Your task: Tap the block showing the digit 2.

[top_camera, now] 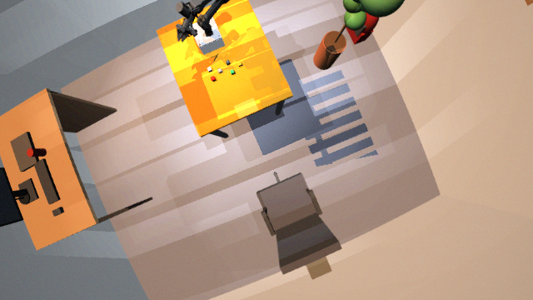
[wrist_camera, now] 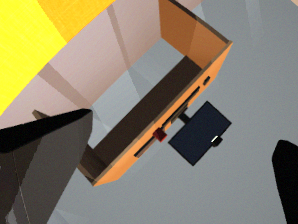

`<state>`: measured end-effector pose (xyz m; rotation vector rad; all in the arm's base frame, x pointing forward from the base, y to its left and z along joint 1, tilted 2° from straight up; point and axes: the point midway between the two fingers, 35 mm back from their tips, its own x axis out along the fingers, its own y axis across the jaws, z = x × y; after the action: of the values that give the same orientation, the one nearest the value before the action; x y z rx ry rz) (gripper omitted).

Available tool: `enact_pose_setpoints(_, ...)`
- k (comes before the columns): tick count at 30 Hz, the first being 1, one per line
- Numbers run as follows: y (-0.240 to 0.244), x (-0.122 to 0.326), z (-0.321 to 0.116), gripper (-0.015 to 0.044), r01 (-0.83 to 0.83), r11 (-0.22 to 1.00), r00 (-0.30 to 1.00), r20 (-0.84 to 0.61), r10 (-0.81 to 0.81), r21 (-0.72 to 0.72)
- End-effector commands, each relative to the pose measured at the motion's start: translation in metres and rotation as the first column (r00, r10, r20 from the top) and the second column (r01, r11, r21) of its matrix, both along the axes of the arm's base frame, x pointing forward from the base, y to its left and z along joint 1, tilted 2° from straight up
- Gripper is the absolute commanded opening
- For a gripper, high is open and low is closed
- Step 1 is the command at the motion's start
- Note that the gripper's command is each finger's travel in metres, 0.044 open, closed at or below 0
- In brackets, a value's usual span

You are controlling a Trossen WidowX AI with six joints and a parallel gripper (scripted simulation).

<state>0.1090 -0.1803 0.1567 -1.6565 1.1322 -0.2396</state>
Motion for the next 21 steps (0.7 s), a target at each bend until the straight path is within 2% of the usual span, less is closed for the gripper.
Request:
enact_pose_setpoints(1,0.000,0.001,0.000,0.0400,0.000,1.000,1.000,0.004,0.000,0.011)
enact_pose_setpoints(6,0.006,0.022,-0.008,0.0400,0.006,0.953,0.996,0.080,-0.032,0.303)
enact_pose_setpoints(11,0.014,0.047,-0.020,0.0400,0.056,0.804,0.989,0.080,-0.127,0.591)
enact_pose_setpoints(16,0.026,0.074,-0.036,0.0400,0.165,0.592,0.970,-0.021,-0.243,0.789)
enact_pose_setpoints(21,0.041,0.100,-0.055,0.0400,0.327,0.364,0.916,-0.198,-0.348,0.872)
